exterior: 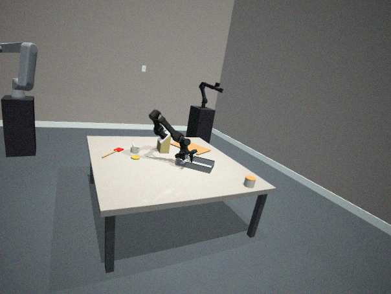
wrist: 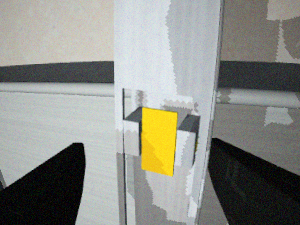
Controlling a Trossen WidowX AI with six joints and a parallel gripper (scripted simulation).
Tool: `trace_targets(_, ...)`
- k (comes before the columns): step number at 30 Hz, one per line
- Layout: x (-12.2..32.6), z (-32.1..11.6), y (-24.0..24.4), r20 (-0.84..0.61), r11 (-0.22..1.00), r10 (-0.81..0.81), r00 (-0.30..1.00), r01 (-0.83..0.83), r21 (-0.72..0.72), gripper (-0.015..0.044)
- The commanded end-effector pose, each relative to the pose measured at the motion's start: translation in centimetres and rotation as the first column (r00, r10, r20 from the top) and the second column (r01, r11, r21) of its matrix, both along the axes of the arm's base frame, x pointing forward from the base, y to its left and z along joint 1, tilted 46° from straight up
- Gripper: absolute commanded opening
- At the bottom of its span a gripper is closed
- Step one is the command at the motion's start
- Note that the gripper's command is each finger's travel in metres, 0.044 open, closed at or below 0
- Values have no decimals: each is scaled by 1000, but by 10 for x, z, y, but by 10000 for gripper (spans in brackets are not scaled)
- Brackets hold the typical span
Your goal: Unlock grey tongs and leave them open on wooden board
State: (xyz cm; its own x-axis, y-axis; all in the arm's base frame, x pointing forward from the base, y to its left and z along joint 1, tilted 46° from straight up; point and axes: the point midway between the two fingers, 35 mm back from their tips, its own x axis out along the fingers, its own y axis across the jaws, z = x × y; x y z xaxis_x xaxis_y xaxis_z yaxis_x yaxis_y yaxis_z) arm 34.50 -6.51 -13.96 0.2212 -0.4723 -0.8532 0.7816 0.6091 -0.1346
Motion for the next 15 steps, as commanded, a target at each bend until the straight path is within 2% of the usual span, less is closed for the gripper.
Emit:
trace_targets(1, 0, 0, 0, 0, 1000, 0, 1000, 0, 0, 234)
trace_targets(7, 0, 0, 0, 0, 1000, 0, 1000, 0, 0, 76)
trace_targets(15, 0, 0, 0, 0, 1000, 0, 1000, 0, 0, 23)
